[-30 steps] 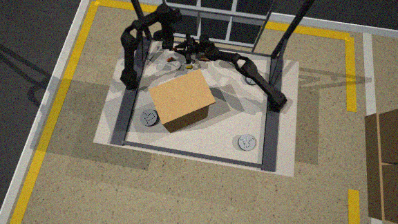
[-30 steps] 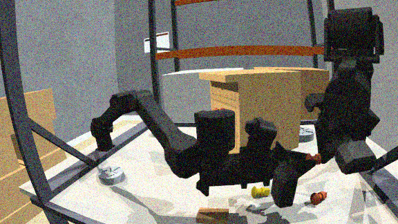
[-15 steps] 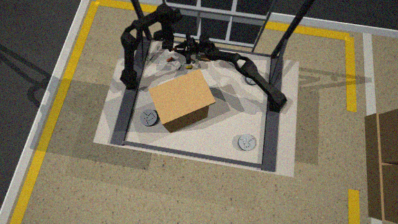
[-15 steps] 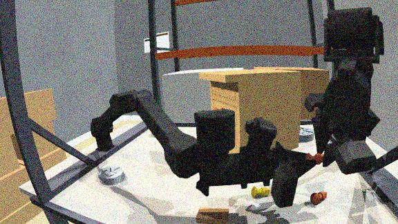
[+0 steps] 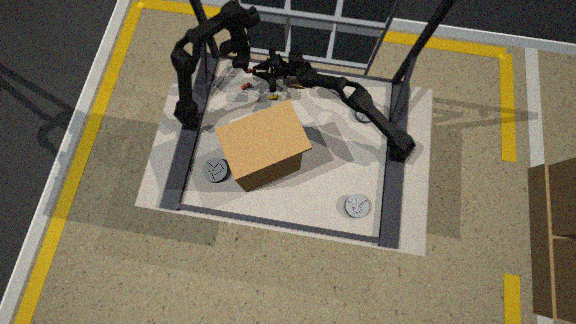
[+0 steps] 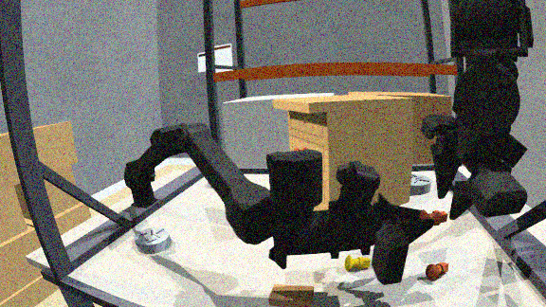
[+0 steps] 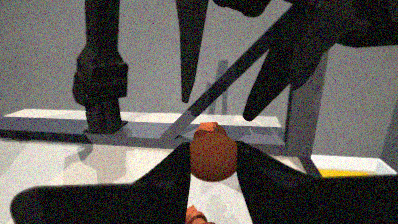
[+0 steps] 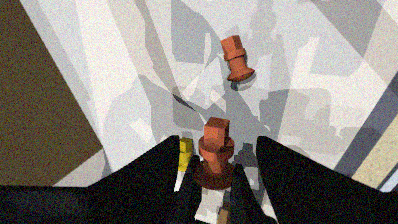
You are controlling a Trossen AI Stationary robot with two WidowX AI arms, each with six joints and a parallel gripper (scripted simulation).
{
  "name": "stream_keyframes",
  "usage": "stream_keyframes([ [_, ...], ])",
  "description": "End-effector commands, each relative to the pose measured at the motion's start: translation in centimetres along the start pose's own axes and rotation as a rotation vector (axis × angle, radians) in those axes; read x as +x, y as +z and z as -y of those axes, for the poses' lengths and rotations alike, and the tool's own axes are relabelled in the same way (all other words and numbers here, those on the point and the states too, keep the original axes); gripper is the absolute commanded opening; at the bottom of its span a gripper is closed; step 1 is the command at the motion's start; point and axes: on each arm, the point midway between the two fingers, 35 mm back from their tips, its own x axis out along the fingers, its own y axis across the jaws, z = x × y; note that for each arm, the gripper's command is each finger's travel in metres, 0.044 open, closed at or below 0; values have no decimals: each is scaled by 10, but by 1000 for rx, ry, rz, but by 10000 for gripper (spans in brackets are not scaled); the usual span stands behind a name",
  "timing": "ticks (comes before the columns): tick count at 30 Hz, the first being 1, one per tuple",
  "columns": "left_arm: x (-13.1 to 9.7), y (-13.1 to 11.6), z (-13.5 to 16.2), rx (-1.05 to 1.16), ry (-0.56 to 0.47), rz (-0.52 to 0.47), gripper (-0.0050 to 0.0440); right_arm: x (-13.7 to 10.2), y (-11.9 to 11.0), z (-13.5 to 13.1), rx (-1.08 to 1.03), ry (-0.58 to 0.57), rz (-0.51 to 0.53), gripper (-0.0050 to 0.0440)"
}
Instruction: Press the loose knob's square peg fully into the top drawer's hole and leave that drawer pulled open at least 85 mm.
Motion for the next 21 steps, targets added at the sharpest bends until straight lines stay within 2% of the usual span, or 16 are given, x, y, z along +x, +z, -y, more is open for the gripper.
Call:
stream_keyframes([
  [1, 1, 29, 1, -33, 1, 41, 82, -52, -1, -6, 6, -118, -127, 200],
  [3, 1, 29, 1, -33, 1, 41, 82, -53, -1, -7, 22, -128, -128, 240],
  [7, 1, 29, 1, -33, 1, 41, 82, -52, -5, -15, 97, -150, -115, 240],
  [21, 1, 29, 1, -33, 1, 41, 82, -58, -33, -92, 785, -372, -48, 240],
])
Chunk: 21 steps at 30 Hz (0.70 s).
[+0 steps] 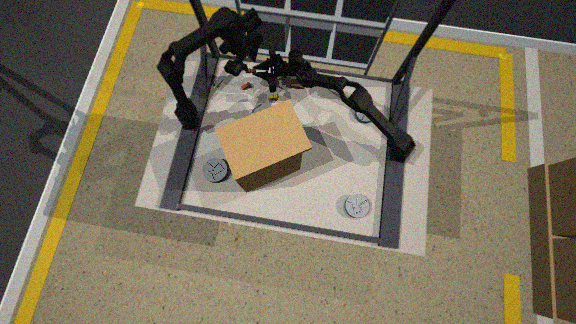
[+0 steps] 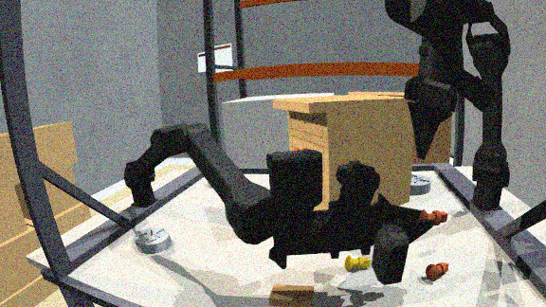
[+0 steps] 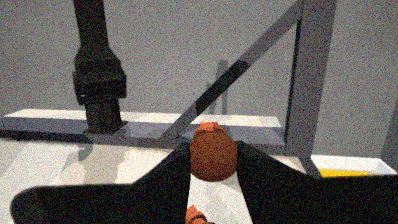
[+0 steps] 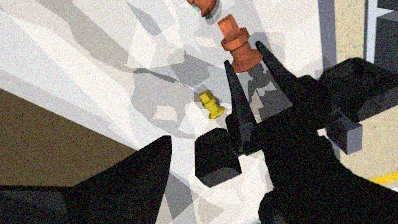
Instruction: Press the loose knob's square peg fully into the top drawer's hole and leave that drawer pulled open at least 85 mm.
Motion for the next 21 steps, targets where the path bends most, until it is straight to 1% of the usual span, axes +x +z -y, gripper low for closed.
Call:
stream_keyframes([
  [1, 1, 29, 1, -33, 1, 41, 82, -16, -20, -17, 228, -97, -4, 240],
  [3, 1, 29, 1, -33, 1, 41, 82, -16, -20, -17, 228, -97, -4, 240],
  [6, 1, 29, 1, -33, 1, 41, 82, -23, -35, -30, 410, -152, 3, 240],
  [9, 1, 29, 1, -33, 1, 41, 82, -28, -46, -41, 544, -191, 10, 240],
  [10, 1, 40, 0, -44, -1, 54, 82, -30, -49, -44, 588, -205, 12, 240],
  [11, 0, 44, -1, -47, -3, 57, 82, -32, -52, -48, 632, -220, 14, 240],
  [13, -2, 46, -5, -46, -6, 49, 82, -36, -58, -55, 720, -249, 17, 240],
  [18, -12, 69, -15, -50, -25, 47, 82, -48, -73, -76, 948, -330, 29, 240],
  [20, -12, 69, -15, -50, -25, 47, 82, -48, -73, -76, 948, -330, 29, 240],
  [21, -14, 73, -18, -51, -29, 47, 82, -50, -75, -80, 986, -345, 31, 240],
])
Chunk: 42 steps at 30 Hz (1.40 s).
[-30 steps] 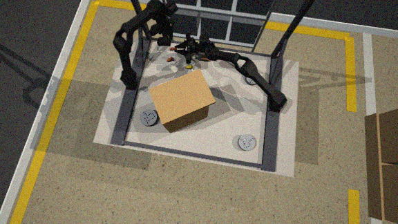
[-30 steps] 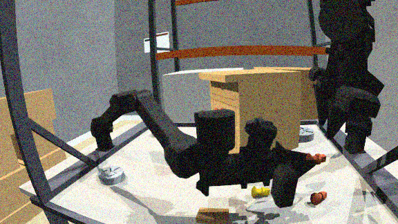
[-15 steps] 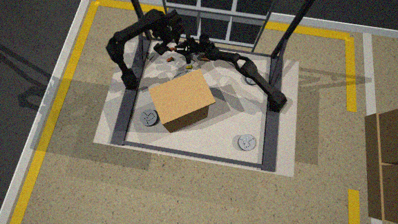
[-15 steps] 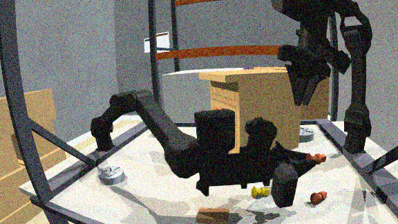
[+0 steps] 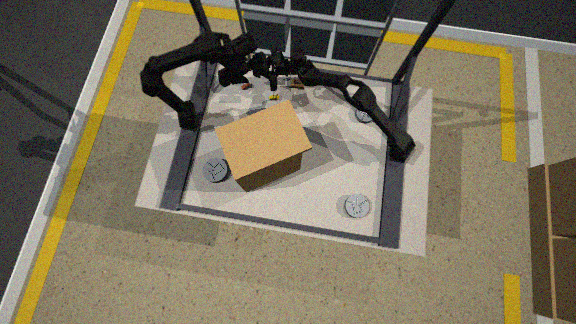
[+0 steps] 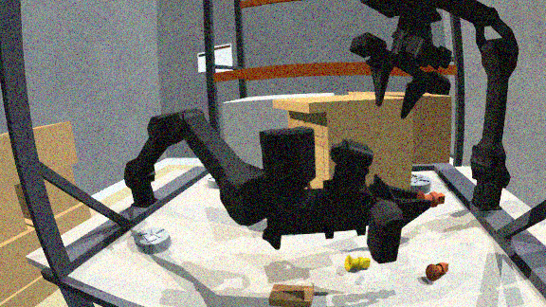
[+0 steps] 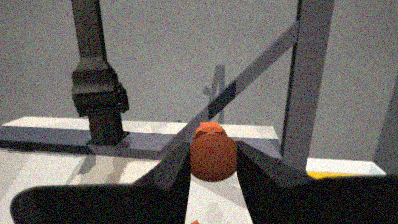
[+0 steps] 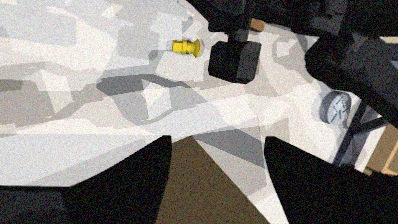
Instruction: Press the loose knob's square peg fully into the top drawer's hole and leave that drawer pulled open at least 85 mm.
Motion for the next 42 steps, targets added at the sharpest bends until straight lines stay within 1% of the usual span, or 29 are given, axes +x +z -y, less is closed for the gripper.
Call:
stream_keyframes([
  [1, -10, 50, -13, -43, -15, 42, 82, -16, -15, 0, 162, -82, 22, 240],
  [5, -21, 67, -24, -45, -32, 39, 82, -28, -32, -2, 338, -147, 38, 240],
  [14, -50, 98, -48, -53, -67, 33, 82, -56, -64, -9, 680, -289, 80, 240],
  [16, -50, 98, -48, -53, -67, 33, 82, -56, -64, -9, 680, -289, 80, 240],
  [24, -87, 120, -80, -59, -97, 27, 82, -86, -91, -22, 1011, -448, 143, 240],
  [31, -122, 130, -108, -63, -119, 22, 82, -111, -108, -36, 1260, -589, 210, 240],
  [33, -122, 130, -108, -63, -119, 22, 82, -111, -108, -36, 1260, -589, 210, 240],
  [37, -149, 133, -129, -67, -134, 18, 82, -129, -117, -47, 1424, -695, 269, 240],
  [42, -181, 130, -152, -70, -152, 13, 82, -148, -122, -60, 1583, -814, 342, 240],
])
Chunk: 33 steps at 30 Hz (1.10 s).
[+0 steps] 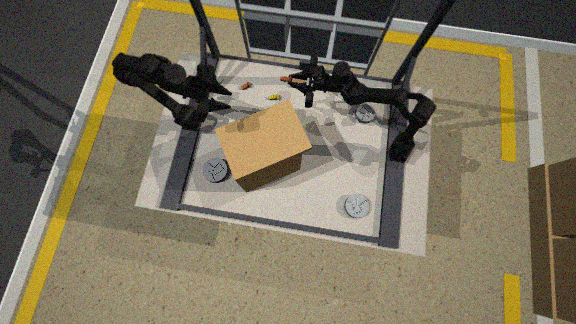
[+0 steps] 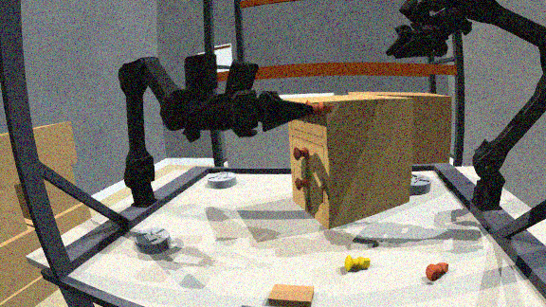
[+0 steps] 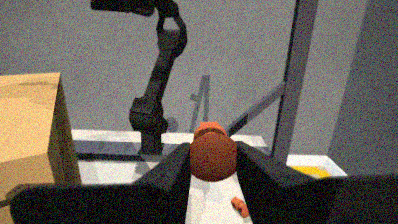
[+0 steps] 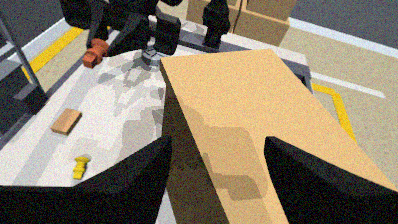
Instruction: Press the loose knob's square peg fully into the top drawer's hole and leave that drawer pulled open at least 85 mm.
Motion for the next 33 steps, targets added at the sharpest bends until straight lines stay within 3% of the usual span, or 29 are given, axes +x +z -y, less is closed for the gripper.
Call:
stream_keyframes([
  [1, -44, 14, -24, -24, -23, 31, 82, -23, 0, 10, 171, -74, 104, 240],
  [6, -82, 1, -51, -16, -16, 22, 82, -32, -1, 14, 261, -111, 145, 240],
  [8, -82, 1, -51, -16, -16, 22, 82, -32, -1, 14, 261, -111, 145, 240],
  [17, -141, -29, -119, 41, 164, 29, 82, -33, -1, 15, 271, -115, 151, 240],
  [33, -124, -30, -111, 33, 526, 36, 82, -35, 2, 15, 263, -118, 154, 240],
])
